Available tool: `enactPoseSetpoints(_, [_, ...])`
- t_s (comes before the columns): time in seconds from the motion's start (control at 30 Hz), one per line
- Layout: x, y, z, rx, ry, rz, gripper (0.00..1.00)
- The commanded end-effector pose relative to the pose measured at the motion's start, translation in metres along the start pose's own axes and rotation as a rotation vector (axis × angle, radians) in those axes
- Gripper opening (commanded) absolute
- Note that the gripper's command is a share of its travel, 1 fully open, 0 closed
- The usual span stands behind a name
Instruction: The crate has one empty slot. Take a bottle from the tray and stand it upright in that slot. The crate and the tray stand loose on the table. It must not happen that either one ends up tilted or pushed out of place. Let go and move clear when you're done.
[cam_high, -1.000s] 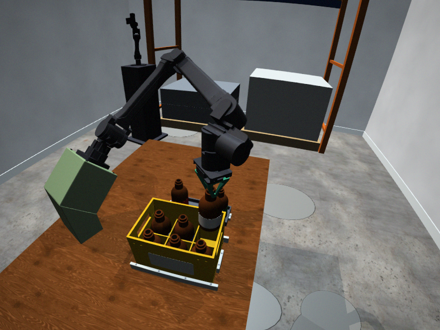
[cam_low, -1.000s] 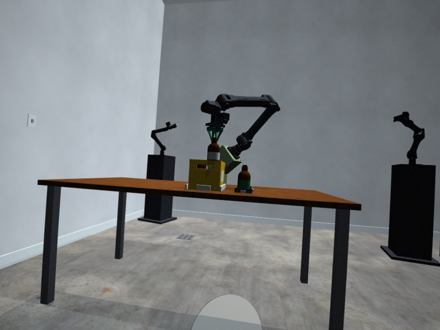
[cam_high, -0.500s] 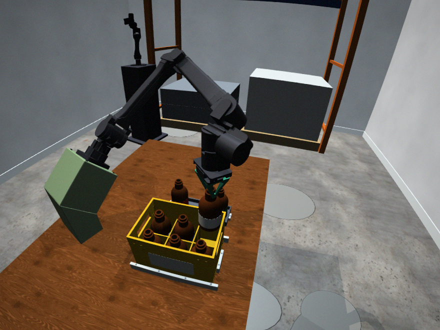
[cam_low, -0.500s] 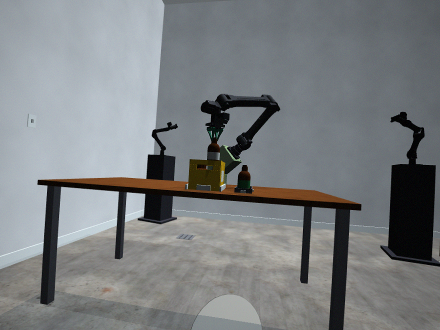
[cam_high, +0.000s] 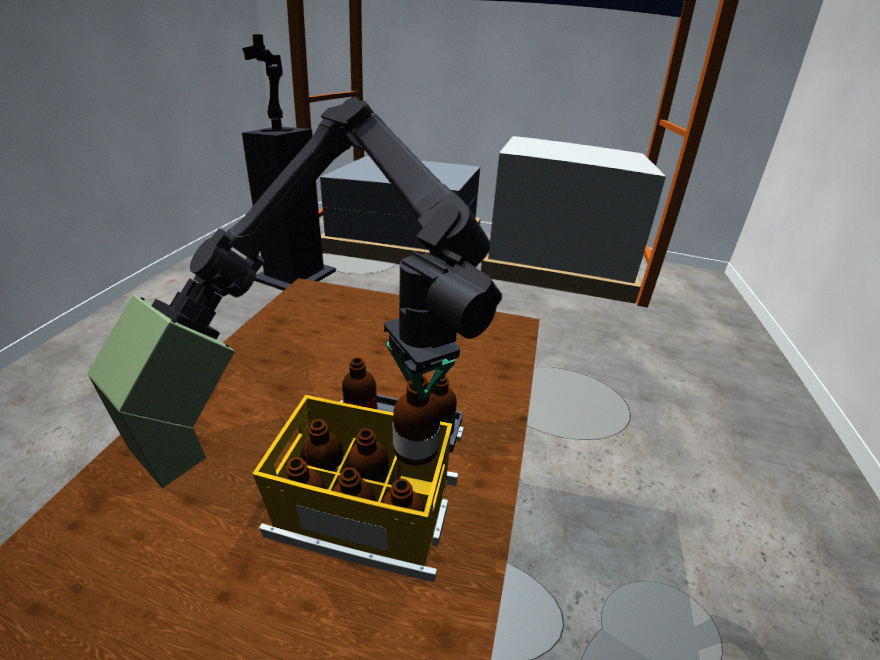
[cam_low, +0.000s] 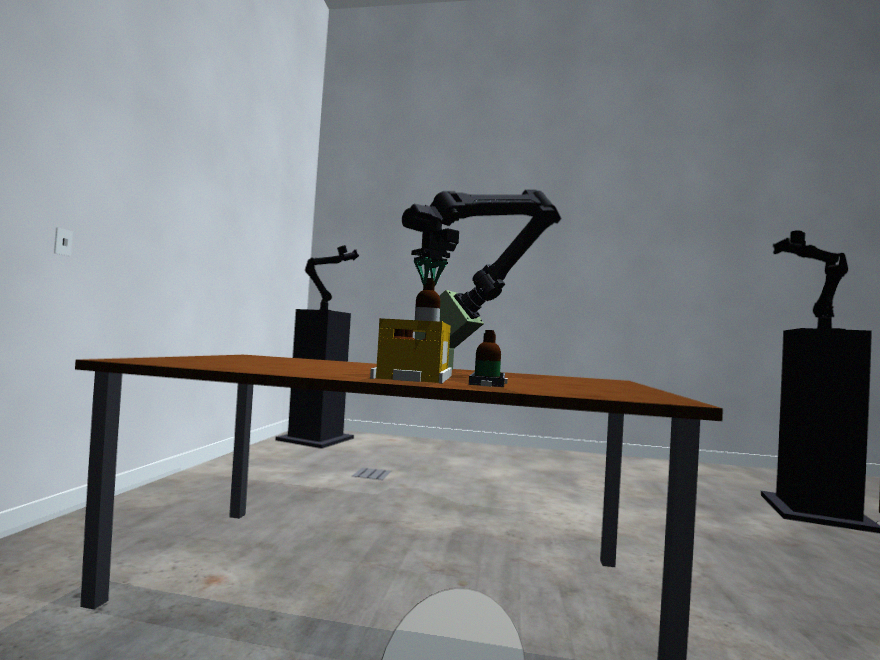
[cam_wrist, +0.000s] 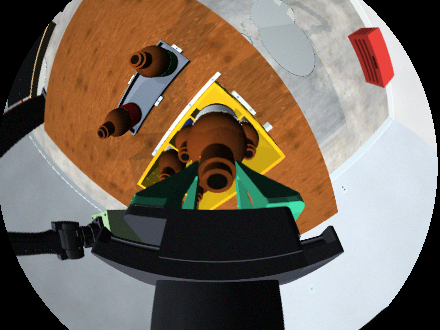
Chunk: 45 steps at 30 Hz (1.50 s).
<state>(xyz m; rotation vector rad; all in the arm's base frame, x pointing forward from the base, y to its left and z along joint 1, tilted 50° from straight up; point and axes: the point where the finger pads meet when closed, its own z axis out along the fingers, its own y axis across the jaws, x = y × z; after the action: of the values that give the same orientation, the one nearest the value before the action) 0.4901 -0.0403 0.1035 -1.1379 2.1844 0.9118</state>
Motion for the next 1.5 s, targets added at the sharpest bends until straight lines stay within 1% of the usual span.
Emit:
enactPoseSetpoints(0.0, [-0.012, -0.002, -0.011, 0.036, -0.009, -0.02, 0.0])
enactPoseSetpoints(0.2, [-0.014, 0.001, -0.006, 0.032, -0.006, -0.026, 0.0])
enactPoseSetpoints(0.3, [-0.013, 0.0, -0.007, 0.036, -0.007, -0.025, 0.0])
enactPoseSetpoints(0.33, [-0.01, -0.004, -0.018, 0.052, -0.014, -0.011, 0.0])
enactPoseSetpoints(1.47, [-0.009, -0.003, -0.016, 0.05, -0.014, -0.012, 0.0])
